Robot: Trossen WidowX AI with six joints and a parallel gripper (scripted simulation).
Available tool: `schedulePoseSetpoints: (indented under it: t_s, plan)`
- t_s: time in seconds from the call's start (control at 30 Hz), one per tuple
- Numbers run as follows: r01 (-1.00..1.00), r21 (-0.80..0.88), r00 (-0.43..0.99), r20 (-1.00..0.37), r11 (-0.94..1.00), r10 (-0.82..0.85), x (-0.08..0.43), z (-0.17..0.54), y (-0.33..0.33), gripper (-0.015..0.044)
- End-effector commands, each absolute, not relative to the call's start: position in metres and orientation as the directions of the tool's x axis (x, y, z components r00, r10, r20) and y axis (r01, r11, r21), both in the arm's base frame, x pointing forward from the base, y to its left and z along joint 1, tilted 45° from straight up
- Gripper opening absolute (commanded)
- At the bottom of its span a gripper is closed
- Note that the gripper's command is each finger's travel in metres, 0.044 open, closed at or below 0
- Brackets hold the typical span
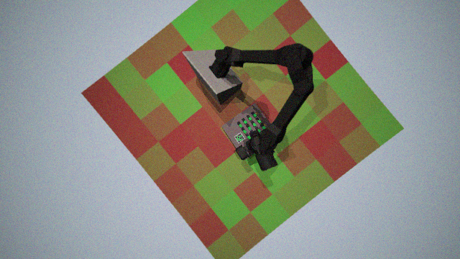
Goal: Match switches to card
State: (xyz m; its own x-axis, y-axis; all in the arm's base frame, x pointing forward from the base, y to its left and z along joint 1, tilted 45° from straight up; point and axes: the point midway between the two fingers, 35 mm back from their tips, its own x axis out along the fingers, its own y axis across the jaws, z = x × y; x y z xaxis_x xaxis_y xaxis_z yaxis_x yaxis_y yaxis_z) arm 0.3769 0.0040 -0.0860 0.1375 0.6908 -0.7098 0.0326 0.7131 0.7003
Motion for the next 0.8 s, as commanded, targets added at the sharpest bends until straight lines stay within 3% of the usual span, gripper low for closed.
schedulePoseSetpoints:
  t_s: [0.0, 0.77]
  plan:
    - [0.034, 0.703, 0.139, -0.707, 0.71, 0.694, 0.377, -0.0861, 0.0049, 0.0]
    - [0.034, 0.703, 0.139, -0.707, 0.71, 0.694, 0.3775, -0.0882, 0.007, 0.0]
